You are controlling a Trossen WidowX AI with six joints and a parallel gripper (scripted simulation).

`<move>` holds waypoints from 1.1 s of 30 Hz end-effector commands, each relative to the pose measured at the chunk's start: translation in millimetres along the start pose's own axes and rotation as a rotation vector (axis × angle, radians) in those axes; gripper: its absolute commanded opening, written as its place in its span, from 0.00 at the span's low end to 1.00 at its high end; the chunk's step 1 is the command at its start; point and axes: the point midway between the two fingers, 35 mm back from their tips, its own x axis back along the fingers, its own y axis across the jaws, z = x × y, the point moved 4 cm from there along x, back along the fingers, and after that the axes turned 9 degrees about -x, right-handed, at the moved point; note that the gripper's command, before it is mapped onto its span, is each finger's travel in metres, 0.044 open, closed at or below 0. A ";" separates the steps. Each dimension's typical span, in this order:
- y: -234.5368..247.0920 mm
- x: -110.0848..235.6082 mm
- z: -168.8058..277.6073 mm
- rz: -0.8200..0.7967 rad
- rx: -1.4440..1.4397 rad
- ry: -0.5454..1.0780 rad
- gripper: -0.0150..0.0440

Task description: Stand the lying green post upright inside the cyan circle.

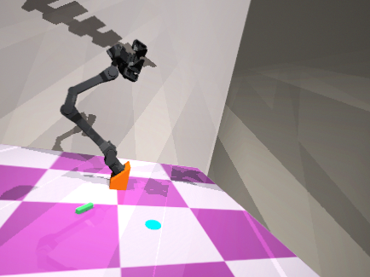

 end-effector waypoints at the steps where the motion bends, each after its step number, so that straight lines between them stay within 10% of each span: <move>1: -24.3 -29.0 4.8 0.082 0.081 -0.008 0.65; 18: -168.8 -121.0 -26.0 0.566 0.326 0.014 0.65; 33: -312.1 -123.5 -78.7 1.096 0.373 0.119 0.65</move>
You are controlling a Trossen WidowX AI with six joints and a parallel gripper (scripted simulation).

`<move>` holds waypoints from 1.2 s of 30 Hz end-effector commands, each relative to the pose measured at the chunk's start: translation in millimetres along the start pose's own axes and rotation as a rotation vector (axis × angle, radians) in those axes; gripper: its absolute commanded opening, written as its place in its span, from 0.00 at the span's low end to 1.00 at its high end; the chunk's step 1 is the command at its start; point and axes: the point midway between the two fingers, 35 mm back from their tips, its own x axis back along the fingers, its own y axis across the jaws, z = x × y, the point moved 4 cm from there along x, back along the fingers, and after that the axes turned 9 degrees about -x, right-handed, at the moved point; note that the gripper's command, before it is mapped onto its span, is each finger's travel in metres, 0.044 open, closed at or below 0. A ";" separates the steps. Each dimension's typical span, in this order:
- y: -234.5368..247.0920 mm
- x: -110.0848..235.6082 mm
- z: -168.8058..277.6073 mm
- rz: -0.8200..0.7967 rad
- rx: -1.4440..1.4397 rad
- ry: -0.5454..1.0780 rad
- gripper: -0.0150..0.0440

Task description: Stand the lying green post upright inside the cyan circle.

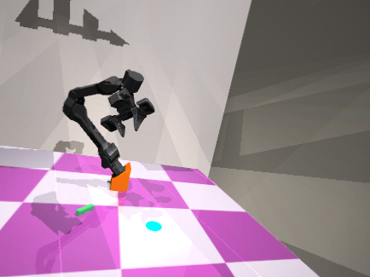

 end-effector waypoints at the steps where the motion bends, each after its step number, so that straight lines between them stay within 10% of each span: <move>1: -26.2 -25.8 1.9 0.128 0.018 0.060 0.65; 19: -178.7 -80.1 3.7 0.754 -0.025 0.418 0.65; 36: -253.0 -147.5 43.4 0.775 -0.031 0.433 0.65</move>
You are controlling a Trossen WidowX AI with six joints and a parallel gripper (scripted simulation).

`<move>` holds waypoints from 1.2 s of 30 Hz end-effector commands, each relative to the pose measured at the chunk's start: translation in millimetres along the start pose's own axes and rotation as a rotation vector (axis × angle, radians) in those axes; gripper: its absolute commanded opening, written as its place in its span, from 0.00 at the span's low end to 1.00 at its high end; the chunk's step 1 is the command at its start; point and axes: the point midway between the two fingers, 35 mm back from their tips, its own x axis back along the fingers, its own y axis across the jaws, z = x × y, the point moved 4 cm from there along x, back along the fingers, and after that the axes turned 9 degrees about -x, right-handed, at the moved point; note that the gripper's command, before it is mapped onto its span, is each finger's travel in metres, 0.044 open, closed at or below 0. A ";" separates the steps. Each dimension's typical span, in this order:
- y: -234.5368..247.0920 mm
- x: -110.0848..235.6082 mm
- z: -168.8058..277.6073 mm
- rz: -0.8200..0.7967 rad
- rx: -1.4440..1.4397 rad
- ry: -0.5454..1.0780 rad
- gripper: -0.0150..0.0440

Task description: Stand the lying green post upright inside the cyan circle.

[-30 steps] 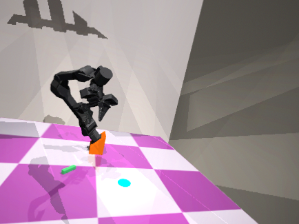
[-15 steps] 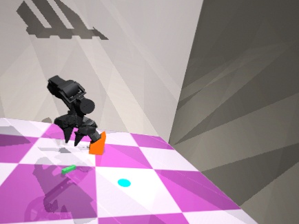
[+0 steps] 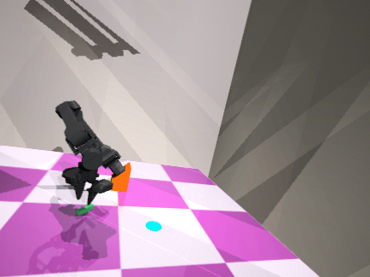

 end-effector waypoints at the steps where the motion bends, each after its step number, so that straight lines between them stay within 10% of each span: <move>1: -6.8 -34.0 1.5 0.011 0.003 -0.010 0.65; 5: -8.3 -40.0 1.9 0.013 0.003 -0.012 0.65; 13: -8.3 -40.0 1.9 0.013 0.003 -0.012 0.29; 36: -0.3 15.9 0.6 0.004 0.004 -0.001 0.29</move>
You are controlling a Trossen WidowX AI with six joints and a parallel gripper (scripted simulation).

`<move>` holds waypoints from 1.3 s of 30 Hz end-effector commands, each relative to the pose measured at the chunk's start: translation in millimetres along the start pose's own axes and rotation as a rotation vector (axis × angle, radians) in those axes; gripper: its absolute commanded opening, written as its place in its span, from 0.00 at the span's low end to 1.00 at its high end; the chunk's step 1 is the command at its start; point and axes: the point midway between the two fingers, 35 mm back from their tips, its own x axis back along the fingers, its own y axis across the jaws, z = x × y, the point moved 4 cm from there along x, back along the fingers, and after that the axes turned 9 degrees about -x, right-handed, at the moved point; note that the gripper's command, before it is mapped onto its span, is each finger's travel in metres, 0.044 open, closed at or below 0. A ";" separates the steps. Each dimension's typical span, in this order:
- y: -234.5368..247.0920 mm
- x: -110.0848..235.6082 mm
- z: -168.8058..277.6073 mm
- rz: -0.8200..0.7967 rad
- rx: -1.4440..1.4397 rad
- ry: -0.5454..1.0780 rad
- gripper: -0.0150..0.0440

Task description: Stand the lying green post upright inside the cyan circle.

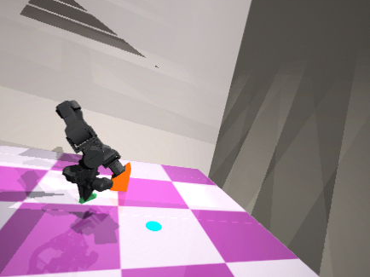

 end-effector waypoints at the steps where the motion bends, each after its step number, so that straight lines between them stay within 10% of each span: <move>1: 2.1 12.9 -0.4 -0.008 -0.002 0.001 0.29; 39: 28.5 76.9 14.0 -0.006 0.195 -0.020 0.29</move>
